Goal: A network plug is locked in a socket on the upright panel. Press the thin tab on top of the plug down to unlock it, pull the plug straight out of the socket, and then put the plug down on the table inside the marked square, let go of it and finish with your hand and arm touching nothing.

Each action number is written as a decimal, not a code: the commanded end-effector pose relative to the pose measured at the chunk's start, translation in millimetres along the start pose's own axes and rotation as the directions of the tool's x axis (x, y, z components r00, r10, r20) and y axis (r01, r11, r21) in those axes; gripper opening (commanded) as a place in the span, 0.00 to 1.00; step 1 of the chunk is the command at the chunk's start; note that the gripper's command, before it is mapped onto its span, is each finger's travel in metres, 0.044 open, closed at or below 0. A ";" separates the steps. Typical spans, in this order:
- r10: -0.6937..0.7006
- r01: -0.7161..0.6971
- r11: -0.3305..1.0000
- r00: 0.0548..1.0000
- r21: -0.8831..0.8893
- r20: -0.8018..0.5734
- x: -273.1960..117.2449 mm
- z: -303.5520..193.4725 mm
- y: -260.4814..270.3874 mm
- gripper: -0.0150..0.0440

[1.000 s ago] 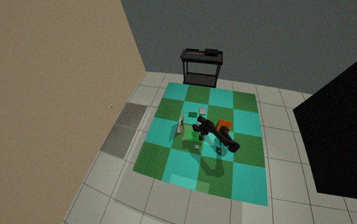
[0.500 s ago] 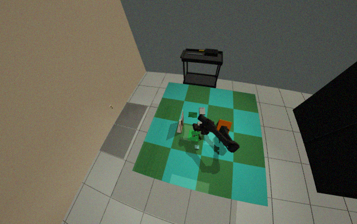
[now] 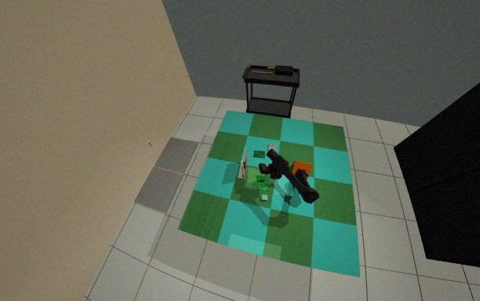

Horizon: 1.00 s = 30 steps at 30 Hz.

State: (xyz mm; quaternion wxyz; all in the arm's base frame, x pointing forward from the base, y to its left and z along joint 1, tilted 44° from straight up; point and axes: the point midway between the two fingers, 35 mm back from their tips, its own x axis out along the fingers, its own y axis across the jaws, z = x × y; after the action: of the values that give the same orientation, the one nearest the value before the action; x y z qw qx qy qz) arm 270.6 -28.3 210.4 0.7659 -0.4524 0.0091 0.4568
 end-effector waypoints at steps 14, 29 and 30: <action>-0.016 0.016 1.000 1.000 0.006 0.001 -35.7 -0.5 -25.0 0.52; -0.029 0.029 1.000 1.000 0.008 0.004 -54.5 1.8 -36.1 0.74; -0.029 0.029 1.000 1.000 0.008 0.004 -54.5 1.8 -36.1 0.79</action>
State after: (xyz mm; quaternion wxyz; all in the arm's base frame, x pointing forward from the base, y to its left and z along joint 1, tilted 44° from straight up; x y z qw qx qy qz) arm 262.2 -69.4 258.8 0.7734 -0.4499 0.0048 0.4465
